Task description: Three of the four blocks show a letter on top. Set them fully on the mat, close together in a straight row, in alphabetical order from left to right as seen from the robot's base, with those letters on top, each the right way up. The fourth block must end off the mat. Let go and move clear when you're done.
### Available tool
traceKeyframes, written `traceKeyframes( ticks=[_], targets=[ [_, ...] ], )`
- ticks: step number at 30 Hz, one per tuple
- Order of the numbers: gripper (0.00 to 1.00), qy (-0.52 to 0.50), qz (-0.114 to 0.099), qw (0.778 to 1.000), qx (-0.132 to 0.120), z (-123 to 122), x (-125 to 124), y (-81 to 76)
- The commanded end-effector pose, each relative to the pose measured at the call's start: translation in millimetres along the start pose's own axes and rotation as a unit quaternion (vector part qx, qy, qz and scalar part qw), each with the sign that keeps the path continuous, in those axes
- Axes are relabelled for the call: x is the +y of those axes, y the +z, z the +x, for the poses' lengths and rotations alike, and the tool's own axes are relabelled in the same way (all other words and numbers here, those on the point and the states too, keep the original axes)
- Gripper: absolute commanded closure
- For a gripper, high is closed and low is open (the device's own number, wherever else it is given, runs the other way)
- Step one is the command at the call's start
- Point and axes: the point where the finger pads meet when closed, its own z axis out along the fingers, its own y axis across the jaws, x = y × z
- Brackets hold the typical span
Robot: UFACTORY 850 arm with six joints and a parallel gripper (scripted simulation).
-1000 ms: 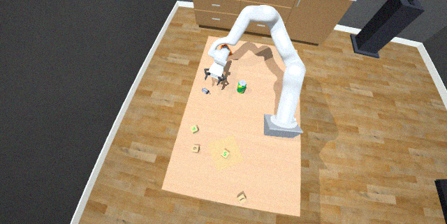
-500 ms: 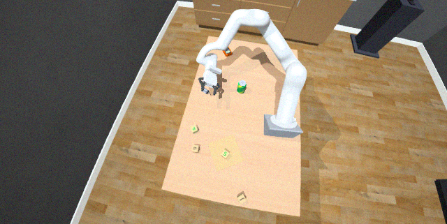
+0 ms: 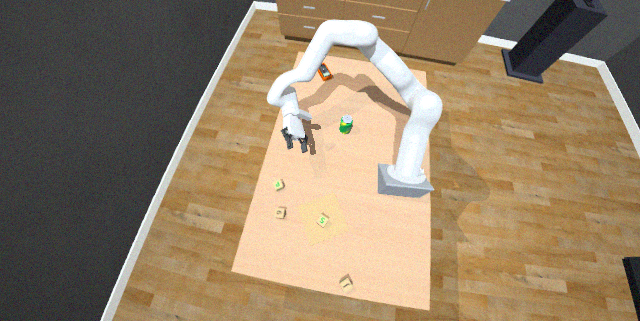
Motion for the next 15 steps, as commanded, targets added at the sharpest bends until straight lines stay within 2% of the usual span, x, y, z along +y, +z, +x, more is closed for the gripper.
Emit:
traceKeyframes(
  ticks=[1, 7, 9, 10, 15],
  targets=[
    [0.00, -0.055, 0.040, 0.998, 0.017, -0.6, 8.9, 31.8],
    [0.00, -0.121, 0.087, 0.988, 0.039, 1.0, 15.2, 71.3],
    [0.00, -0.121, 0.087, 0.988, 0.039, 1.0, 15.2, 71.3],
    [0.00, -0.153, 0.109, 0.981, 0.051, 2.2, 17.4, 90.3],
    [0.00, -0.201, 0.142, 0.967, 0.069, 4.4, 19.9, 119.7]
  ],
)
